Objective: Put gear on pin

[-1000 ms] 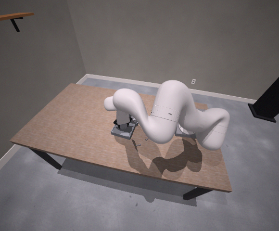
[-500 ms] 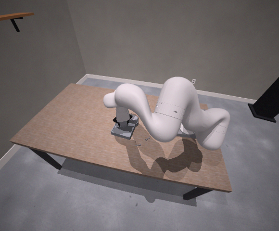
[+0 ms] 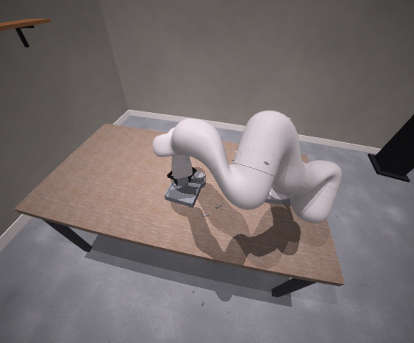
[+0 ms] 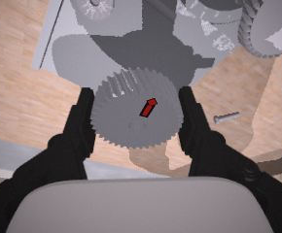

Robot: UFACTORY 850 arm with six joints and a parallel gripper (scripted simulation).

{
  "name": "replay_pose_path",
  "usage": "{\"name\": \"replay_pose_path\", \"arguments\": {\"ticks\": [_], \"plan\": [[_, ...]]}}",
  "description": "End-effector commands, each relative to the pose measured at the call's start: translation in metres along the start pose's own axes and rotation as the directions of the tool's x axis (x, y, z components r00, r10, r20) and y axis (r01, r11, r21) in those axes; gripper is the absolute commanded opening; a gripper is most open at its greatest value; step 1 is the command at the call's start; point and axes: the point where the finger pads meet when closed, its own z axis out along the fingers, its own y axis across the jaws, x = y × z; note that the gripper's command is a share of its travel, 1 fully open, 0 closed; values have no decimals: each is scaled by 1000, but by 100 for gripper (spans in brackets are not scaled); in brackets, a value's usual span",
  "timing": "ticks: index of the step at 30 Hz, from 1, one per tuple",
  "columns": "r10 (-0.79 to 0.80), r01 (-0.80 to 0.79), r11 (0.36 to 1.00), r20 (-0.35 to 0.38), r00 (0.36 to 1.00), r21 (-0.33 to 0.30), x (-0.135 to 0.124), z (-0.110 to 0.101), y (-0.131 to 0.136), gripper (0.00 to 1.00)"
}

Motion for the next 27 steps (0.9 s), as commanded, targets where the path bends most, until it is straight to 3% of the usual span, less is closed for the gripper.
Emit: {"name": "replay_pose_path", "arguments": {"ticks": [1, 20, 27], "plan": [[-1, 1, 1000, -1, 1000, 2, 0, -4, -1, 0], [-1, 1, 1000, -1, 1000, 2, 1, -5, 0, 0], [-1, 1, 1000, -2, 1000, 2, 85, -5, 58, 0]]}}
